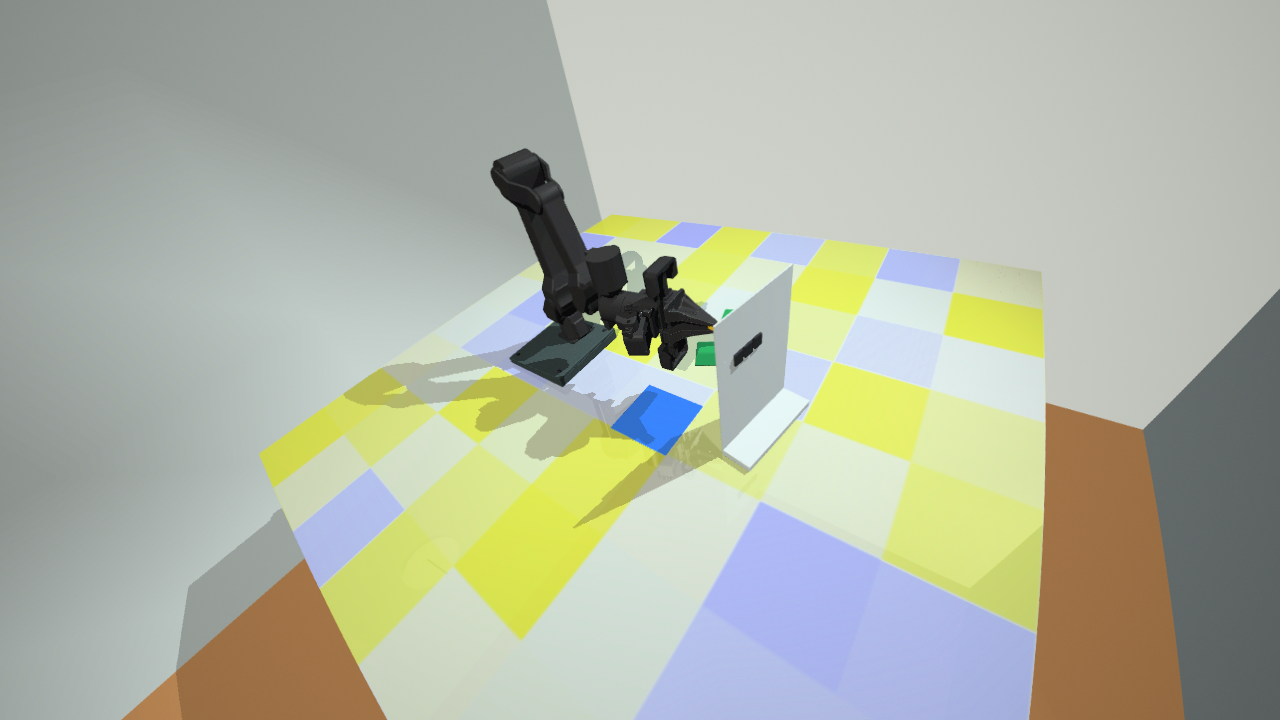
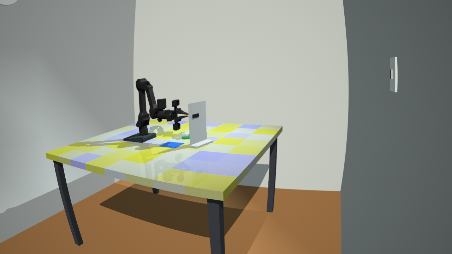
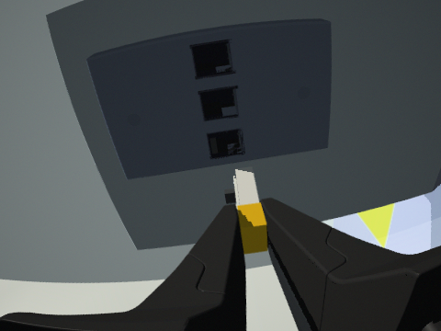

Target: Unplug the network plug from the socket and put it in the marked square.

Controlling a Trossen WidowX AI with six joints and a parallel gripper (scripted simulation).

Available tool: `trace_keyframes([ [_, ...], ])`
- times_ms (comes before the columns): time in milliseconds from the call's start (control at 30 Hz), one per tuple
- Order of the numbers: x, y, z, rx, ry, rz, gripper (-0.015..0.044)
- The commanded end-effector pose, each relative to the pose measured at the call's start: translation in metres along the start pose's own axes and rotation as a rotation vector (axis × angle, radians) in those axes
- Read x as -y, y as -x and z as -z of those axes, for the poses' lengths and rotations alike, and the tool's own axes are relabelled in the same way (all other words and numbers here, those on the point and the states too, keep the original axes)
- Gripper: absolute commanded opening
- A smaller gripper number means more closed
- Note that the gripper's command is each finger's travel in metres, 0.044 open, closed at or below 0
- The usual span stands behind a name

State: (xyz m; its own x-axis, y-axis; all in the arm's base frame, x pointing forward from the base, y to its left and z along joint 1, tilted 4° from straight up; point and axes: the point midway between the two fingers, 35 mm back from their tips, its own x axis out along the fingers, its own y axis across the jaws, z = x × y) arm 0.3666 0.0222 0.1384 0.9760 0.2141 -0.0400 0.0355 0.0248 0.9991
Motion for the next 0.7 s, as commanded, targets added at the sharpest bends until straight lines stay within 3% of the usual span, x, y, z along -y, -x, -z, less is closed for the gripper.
trace_keyframes([
  [0, 0.000, 0.004, 0.001, -0.004, -0.005, 0.000, 0.0000],
  [667, 0.000, 0.015, 0.003, -0.004, -0.005, 0.001, 0.0000],
])
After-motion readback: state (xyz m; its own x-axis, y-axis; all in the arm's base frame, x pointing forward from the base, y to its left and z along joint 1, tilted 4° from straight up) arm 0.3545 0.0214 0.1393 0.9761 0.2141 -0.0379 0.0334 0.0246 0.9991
